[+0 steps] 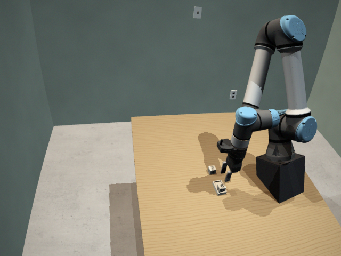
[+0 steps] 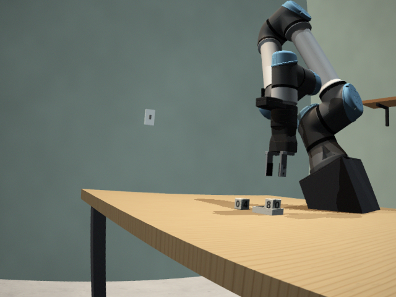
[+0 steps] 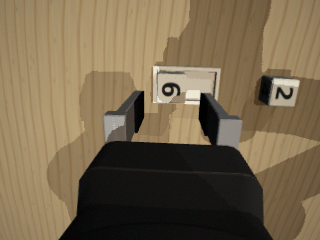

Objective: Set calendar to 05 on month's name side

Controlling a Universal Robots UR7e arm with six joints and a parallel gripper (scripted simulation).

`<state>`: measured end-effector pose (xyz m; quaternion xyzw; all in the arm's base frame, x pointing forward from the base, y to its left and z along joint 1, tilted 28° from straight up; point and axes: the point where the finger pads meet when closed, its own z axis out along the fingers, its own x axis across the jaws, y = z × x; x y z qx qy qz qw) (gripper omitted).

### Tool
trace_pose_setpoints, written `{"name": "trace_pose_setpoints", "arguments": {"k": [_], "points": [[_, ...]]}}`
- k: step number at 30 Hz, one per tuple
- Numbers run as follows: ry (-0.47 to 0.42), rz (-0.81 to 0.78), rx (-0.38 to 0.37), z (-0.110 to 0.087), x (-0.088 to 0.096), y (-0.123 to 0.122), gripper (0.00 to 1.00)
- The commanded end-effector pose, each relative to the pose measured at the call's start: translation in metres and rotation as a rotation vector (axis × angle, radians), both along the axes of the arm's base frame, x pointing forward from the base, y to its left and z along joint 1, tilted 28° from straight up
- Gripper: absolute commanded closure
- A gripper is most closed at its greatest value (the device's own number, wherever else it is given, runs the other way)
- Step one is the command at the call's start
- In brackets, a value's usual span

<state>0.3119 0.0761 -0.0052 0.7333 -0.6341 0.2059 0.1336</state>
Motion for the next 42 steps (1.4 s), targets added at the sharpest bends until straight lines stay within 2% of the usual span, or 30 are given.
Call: {"name": "trace_pose_setpoints", "arguments": {"k": [1,24,42], "points": [[-0.001,0.0,0.0,0.0,0.0,0.0,0.1],[-0.001,0.0,0.001,-0.003,0.001,-0.001,0.1],[-0.001,0.0,0.001,-0.021,0.004,-0.01,0.1]]}}
